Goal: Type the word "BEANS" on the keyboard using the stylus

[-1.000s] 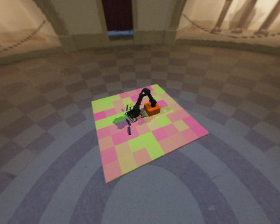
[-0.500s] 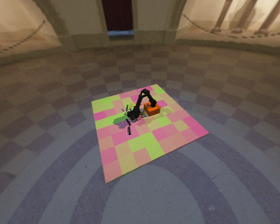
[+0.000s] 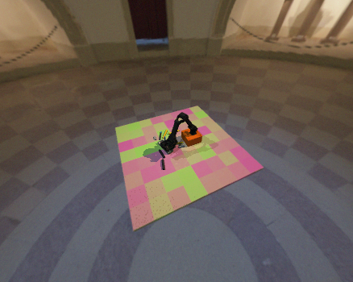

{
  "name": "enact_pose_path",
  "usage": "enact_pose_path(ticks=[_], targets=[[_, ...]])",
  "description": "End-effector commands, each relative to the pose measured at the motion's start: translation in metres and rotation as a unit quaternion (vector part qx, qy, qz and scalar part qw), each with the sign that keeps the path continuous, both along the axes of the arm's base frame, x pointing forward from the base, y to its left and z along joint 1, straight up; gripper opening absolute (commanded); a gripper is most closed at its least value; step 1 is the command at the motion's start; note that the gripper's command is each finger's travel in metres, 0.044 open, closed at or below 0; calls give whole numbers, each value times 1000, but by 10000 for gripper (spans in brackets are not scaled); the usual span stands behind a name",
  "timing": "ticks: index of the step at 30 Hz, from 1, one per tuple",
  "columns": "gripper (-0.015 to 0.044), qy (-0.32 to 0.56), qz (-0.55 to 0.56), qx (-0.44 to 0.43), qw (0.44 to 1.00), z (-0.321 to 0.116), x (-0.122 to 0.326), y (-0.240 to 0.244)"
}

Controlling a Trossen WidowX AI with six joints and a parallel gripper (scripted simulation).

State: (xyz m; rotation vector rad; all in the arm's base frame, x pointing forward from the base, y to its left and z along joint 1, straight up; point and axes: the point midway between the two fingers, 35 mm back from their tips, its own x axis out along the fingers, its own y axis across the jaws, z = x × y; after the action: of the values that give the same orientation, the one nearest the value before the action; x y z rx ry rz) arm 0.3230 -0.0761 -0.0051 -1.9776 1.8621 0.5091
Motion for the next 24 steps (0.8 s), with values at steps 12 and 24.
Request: enact_pose_path(ticks=[12, 24], targets=[[81, 2, 1, -2, 1000, -7, 0, 0], [81, 2, 1, -2, 1000, -8, 0, 0]])
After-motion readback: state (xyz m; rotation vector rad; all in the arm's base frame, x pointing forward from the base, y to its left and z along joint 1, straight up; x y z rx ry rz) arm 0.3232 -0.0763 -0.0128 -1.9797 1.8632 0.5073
